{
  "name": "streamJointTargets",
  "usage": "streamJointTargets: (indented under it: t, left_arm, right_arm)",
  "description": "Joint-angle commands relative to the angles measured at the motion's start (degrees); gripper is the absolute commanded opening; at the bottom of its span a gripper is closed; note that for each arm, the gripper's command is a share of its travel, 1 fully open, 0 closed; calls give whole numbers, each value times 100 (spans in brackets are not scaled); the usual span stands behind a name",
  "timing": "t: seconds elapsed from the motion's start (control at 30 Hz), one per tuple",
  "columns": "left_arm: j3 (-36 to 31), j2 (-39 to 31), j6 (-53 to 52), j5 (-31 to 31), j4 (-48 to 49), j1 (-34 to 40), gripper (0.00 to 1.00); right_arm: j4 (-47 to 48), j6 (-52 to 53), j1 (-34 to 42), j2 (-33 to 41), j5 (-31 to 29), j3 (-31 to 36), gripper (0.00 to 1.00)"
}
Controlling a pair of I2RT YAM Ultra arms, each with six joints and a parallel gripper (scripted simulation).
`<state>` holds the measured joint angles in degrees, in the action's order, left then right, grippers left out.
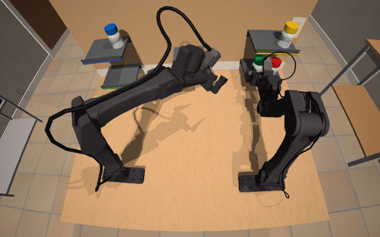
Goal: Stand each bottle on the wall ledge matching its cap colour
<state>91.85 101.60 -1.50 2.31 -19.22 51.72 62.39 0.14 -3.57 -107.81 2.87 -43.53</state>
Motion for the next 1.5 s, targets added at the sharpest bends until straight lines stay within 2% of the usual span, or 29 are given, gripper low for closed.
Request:
streamJointTargets:
  t: [0.0, 1.07, 1.47]
  left_arm:
    - [174, -47, 10, 13, -28, 14, 100]
    - [174, -47, 10, 13, -28, 14, 100]
    - [174, -47, 10, 13, -28, 14, 100]
  right_arm:
    - [411, -8, -76, 373, -58, 113, 50]
    - [730, -7, -146, 1517, 139, 1627, 50]
    - [575, -3, -166, 1837, 171, 1939, 50]
